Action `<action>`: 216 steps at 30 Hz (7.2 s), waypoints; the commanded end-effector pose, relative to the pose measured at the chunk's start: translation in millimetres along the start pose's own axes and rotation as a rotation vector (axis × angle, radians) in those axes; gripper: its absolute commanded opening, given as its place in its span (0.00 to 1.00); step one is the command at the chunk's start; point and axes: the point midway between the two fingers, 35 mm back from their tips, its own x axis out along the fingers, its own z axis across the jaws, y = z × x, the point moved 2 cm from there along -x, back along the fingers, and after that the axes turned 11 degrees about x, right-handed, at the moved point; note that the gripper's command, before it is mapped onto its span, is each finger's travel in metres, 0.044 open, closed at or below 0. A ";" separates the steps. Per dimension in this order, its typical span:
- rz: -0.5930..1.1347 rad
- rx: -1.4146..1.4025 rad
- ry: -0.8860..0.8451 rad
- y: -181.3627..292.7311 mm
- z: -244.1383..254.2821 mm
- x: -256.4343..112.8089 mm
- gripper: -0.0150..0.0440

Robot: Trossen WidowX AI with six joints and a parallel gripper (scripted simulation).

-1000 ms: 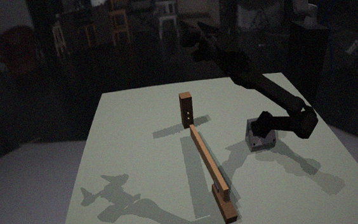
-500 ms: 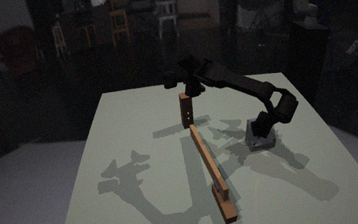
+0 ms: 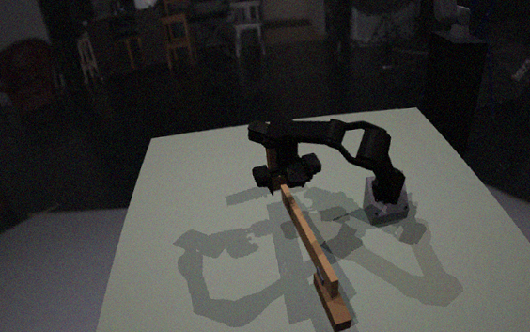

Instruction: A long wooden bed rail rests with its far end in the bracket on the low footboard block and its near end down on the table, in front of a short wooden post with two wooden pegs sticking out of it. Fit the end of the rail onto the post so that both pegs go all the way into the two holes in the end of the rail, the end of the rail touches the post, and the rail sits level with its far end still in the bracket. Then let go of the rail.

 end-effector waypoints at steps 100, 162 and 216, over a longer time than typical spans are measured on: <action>-0.100 0.054 -0.039 -19.5 10.4 70.6 0.25; -0.099 0.054 -0.039 -16.4 6.5 39.6 0.25; -0.099 0.054 -0.039 -15.9 9.0 40.4 0.25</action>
